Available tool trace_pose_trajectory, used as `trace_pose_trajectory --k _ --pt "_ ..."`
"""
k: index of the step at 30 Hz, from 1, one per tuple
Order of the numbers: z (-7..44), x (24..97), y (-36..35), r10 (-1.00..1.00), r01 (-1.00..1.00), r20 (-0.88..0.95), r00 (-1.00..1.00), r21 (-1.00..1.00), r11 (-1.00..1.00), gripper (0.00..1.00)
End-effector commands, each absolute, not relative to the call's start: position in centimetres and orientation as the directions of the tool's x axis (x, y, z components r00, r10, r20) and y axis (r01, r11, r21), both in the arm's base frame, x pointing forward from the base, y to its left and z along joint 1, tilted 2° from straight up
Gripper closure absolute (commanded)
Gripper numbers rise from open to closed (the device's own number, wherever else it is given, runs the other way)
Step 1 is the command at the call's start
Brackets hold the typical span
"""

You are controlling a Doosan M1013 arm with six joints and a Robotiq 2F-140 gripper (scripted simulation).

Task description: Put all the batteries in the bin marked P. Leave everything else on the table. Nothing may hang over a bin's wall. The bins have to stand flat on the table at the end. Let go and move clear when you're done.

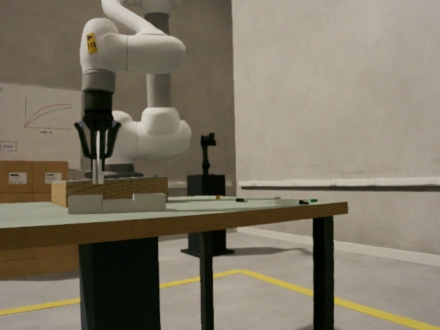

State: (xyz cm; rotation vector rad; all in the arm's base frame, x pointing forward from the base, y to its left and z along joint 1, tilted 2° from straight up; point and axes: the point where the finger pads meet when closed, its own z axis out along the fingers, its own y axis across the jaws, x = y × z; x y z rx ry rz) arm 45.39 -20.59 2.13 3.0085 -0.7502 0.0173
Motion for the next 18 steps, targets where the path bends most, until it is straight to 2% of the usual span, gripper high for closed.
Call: trace_pose_trajectory --k 1,9,18 --pt "2.1 46.2 -18.6 -0.47 -0.47 0.022 0.883 0.038 -0.882 0.85" --pt "2.0 47.3 -15.9 -0.47 -0.47 0.022 0.883 0.038 -0.882 0.85" --pt "0.6 47.3 -16.0 -0.47 -0.47 0.022 0.883 0.038 -0.882 0.85"
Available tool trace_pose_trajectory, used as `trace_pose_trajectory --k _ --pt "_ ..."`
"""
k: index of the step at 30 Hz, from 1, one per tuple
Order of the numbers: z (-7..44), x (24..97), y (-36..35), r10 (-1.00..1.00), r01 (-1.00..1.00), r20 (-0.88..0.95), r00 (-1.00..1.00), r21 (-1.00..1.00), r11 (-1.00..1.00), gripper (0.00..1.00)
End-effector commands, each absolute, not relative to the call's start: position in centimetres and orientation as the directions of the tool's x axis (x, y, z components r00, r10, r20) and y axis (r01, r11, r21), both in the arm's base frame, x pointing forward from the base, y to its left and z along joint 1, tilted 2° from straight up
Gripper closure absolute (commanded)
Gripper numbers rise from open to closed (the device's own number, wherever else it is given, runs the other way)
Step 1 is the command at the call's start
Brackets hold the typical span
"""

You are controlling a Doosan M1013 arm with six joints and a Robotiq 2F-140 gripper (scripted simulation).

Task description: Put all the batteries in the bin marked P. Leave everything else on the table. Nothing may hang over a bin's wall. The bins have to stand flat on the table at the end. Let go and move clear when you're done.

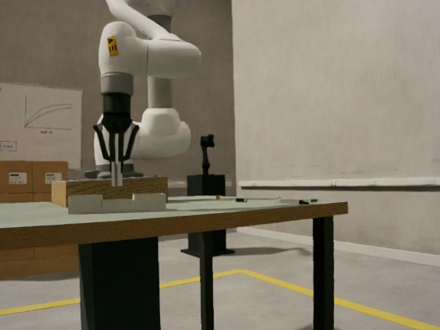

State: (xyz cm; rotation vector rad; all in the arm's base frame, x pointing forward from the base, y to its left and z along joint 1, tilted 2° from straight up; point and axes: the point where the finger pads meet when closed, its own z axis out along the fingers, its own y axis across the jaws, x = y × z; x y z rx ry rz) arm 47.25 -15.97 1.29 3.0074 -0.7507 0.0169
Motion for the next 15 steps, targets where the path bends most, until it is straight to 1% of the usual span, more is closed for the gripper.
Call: trace_pose_trajectory --k 1,15 --pt "0.4 47.3 -16.0 -0.47 -0.47 0.022 0.883 0.038 -0.882 0.85" --pt "-2.8 47.3 -16.1 -0.47 -0.47 0.022 0.883 0.038 -0.882 0.85"
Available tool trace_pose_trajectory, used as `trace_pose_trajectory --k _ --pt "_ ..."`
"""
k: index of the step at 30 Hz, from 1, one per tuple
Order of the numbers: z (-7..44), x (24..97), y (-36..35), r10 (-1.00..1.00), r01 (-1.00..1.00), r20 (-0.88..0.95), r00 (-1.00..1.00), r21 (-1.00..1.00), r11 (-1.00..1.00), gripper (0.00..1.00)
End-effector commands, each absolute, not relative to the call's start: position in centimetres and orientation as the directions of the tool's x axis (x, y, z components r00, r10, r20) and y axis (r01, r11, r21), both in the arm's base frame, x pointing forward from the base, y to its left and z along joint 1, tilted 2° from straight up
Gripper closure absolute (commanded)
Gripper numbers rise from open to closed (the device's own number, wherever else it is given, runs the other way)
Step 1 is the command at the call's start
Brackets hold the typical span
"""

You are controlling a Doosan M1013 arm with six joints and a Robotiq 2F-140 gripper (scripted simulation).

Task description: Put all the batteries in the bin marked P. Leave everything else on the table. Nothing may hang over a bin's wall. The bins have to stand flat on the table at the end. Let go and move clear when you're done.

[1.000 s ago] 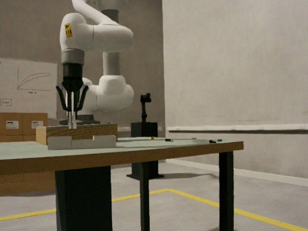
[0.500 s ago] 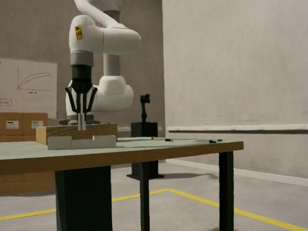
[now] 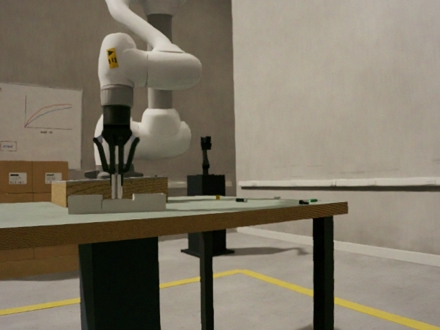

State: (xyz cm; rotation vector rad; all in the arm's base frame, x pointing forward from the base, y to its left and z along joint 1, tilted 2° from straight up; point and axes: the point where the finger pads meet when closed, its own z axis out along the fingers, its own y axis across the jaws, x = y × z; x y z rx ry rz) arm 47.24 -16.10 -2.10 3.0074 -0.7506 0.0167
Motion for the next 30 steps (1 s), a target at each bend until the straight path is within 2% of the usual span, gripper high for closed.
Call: trace_pose_trajectory --k 1,30 --pt "-3.09 47.3 -16.16 -0.47 -0.47 0.022 0.883 0.038 -0.882 0.85" --pt "-3.95 47.3 -16.2 -0.47 -0.47 0.022 0.883 0.038 -0.882 0.85"
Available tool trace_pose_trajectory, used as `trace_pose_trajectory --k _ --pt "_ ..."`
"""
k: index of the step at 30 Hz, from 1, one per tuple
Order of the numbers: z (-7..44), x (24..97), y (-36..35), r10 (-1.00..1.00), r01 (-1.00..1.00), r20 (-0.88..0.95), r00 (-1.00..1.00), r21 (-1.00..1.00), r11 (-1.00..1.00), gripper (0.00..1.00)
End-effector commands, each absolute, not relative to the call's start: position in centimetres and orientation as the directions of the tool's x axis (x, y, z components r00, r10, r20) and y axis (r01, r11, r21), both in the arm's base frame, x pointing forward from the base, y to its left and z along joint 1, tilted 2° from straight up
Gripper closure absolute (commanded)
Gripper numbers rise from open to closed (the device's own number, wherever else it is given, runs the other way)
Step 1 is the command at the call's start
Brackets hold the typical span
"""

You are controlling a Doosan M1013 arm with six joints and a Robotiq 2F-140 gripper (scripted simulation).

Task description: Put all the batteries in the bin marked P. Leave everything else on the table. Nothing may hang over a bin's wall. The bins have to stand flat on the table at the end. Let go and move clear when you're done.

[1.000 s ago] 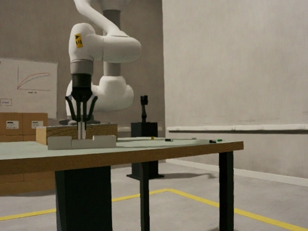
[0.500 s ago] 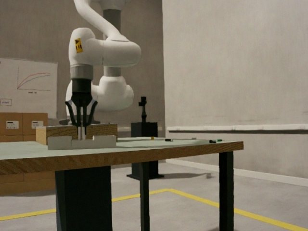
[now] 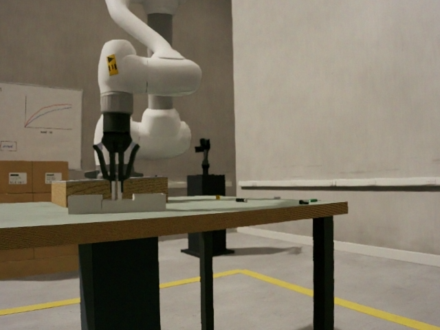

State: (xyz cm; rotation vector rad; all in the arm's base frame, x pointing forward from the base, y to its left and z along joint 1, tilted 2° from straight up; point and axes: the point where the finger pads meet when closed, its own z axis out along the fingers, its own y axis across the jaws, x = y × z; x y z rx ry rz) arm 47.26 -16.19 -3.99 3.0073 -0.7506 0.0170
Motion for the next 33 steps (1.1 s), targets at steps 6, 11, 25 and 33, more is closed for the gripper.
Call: trace_pose_trajectory --k 6,11,25,33 --pt "-4.0 47.3 -16.2 -0.47 -0.47 0.022 0.883 0.038 -0.882 0.85" --pt "-4.0 47.3 -16.2 -0.47 -0.47 0.022 0.883 0.038 -0.882 0.85" --pt "-3.3 47.3 -16.2 -0.47 -0.47 0.022 0.883 0.038 -0.882 0.85" --pt "-2.5 47.3 -16.1 -0.47 -0.47 0.022 0.883 0.038 -0.882 0.85"
